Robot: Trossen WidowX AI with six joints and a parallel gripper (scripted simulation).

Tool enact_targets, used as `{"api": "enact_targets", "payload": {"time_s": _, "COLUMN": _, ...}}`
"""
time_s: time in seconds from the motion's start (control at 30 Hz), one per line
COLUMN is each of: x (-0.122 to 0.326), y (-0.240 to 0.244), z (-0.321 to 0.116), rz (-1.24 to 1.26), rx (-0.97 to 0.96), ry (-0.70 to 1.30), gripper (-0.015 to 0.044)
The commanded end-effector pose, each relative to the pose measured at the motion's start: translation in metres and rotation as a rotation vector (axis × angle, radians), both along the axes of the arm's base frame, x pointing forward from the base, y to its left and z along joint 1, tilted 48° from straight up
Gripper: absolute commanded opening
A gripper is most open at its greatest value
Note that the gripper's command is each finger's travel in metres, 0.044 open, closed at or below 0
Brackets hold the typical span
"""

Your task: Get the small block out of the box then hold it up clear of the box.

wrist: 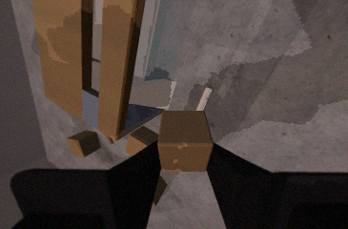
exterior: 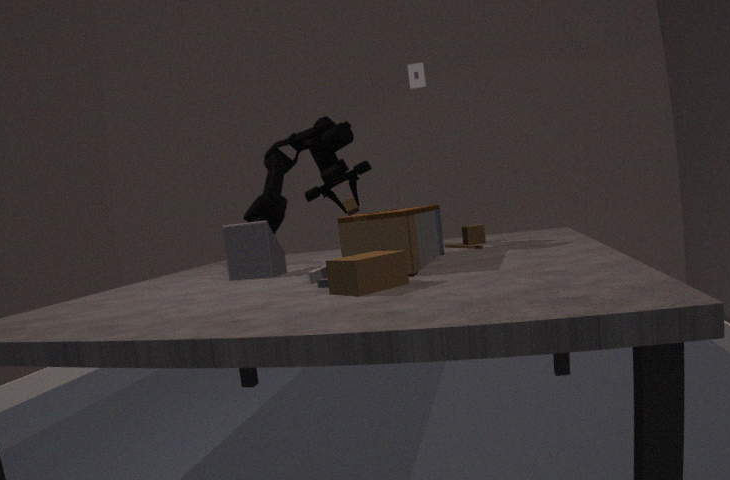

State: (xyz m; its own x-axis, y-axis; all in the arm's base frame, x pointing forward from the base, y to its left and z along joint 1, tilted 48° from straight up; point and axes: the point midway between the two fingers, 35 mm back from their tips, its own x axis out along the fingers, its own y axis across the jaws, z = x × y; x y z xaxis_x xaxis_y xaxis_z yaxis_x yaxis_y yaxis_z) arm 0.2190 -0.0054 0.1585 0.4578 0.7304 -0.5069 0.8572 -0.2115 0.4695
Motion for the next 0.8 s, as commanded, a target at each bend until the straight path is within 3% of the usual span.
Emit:
{"api": "enact_targets", "payload": {"time_s": 0.0, "x": 0.0, "y": -0.003, "z": 0.004, "rz": -0.106, "rx": 0.113, "ry": 0.134, "gripper": 0.0}}
{"api": "enact_targets", "payload": {"time_s": 0.77, "x": -0.006, "y": -0.017, "z": 0.022, "rz": -0.59, "rx": 0.681, "ry": 0.827, "gripper": 0.0}}
